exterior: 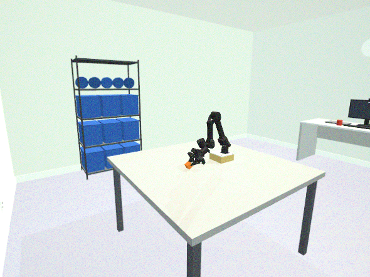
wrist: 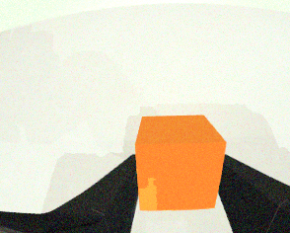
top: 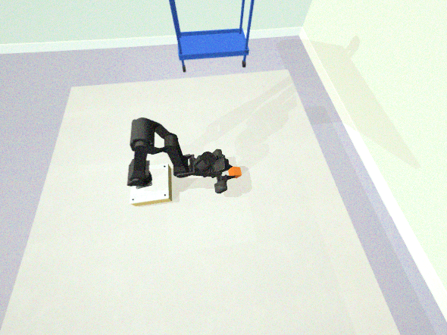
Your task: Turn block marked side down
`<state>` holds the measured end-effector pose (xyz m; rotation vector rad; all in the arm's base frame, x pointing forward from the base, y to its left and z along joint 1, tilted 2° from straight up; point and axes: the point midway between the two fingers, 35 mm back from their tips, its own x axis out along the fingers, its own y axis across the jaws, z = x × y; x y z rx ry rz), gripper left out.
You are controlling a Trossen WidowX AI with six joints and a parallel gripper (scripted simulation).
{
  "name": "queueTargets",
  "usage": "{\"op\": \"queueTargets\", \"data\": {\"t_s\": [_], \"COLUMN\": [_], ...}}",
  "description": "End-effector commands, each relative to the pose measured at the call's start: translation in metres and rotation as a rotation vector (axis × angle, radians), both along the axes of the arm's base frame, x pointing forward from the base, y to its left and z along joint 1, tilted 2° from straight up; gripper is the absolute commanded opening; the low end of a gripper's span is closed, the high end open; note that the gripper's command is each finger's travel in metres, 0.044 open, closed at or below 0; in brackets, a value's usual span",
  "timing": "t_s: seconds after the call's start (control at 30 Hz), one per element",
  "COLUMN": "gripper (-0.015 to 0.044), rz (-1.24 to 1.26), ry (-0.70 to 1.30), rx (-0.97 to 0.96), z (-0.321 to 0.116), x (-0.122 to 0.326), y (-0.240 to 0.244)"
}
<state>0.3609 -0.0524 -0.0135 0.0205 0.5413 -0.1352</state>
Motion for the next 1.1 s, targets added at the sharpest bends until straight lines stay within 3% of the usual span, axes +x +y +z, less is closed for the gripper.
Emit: {"op": "queueTargets", "data": {"t_s": [0.0,0.5,1.07], "gripper": [0.0000,0.0000,0.0440], "rz": [0.005,0.005,0.005], "ry": [-0.027,-0.039,-0.039], "rx": [-0.005,-0.007,-0.007], "z": [0.0017,0.0034,0.0034], "x": [-0.0036,-0.0037,-0.0037], "y": [0.0010,0.0010,0.0010]}}
